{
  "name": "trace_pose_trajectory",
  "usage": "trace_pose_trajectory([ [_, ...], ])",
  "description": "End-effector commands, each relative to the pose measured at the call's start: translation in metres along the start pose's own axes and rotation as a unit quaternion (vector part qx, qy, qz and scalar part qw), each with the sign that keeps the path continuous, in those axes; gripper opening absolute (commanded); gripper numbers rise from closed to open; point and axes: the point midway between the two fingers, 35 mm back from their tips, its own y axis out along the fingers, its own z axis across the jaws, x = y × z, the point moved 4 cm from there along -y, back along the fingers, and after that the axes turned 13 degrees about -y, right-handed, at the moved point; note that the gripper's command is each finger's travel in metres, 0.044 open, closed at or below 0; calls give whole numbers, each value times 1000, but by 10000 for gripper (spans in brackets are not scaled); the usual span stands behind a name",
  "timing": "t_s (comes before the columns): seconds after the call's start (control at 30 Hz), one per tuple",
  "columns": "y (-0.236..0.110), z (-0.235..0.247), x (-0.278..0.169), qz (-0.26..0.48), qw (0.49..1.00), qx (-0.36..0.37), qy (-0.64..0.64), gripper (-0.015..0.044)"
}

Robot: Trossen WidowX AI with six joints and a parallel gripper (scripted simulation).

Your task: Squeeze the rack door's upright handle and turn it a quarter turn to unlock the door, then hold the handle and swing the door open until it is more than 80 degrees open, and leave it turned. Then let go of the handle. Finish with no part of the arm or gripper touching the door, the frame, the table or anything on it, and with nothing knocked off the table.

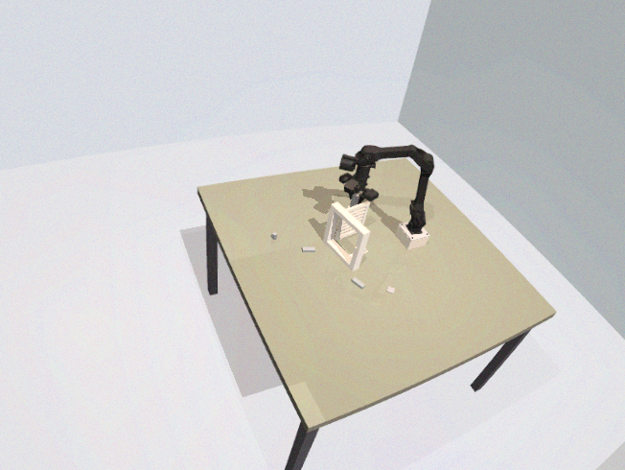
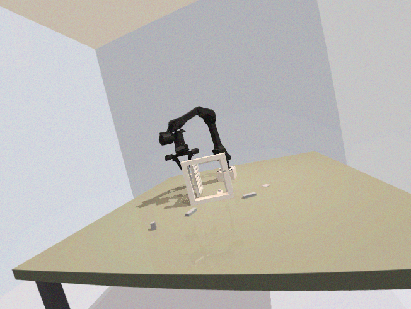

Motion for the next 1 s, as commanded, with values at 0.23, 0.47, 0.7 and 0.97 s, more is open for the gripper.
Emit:
trace_pose_trajectory([
  [0.23,-7,-1,1,0,1000,0,-3,282],
  [0.47,-16,-2,1,0,1000,0,-3,282],
  [0.7,-24,-2,1,0,1000,0,-3,282],
  [0.97,-34,-2,1,0,1000,0,-3,282],
])
